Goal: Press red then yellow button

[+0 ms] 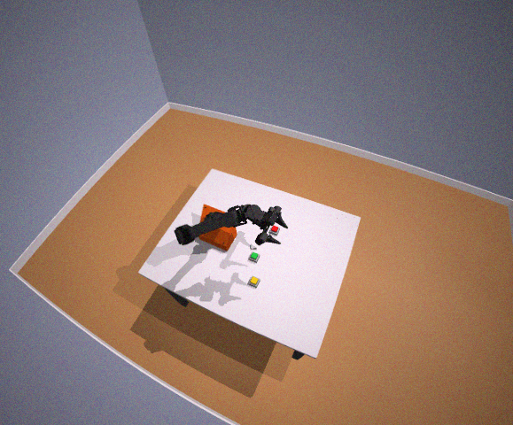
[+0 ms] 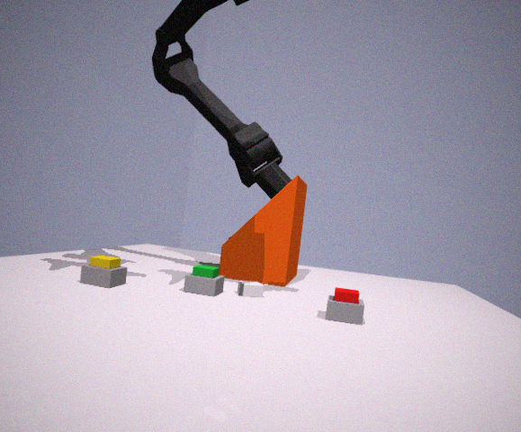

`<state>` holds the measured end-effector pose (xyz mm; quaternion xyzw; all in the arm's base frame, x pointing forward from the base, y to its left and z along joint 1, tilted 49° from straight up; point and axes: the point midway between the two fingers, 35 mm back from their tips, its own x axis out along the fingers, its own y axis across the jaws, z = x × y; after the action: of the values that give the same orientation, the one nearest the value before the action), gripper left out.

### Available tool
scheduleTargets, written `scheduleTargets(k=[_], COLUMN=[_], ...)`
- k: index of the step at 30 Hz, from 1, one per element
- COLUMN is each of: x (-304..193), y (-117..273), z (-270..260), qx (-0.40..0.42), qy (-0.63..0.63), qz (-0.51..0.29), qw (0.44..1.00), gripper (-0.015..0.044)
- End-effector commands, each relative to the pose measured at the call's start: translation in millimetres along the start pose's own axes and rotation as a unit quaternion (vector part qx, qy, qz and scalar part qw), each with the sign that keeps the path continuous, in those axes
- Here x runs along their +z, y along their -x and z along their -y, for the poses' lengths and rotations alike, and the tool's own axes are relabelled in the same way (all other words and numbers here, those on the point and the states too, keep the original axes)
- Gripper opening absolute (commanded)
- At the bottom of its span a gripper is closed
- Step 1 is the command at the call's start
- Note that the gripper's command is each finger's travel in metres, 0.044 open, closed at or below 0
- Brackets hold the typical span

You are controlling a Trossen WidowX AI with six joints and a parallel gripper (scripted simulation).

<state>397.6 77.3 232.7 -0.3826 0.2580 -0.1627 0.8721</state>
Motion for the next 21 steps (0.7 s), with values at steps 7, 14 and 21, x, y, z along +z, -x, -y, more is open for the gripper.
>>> scheduleTargets(k=[7, 14, 21], x=[-101, -206, -275], y=[-54, -56, -42], z=[-141, -205, -226], qx=[0.087, 0.062, 0.002], qy=[-0.01, -0.014, -0.008], qz=[-0.212, -0.392, -0.498], qw=[0.973, 0.918, 0.867], gripper=[0.04, 0.04, 0.04])
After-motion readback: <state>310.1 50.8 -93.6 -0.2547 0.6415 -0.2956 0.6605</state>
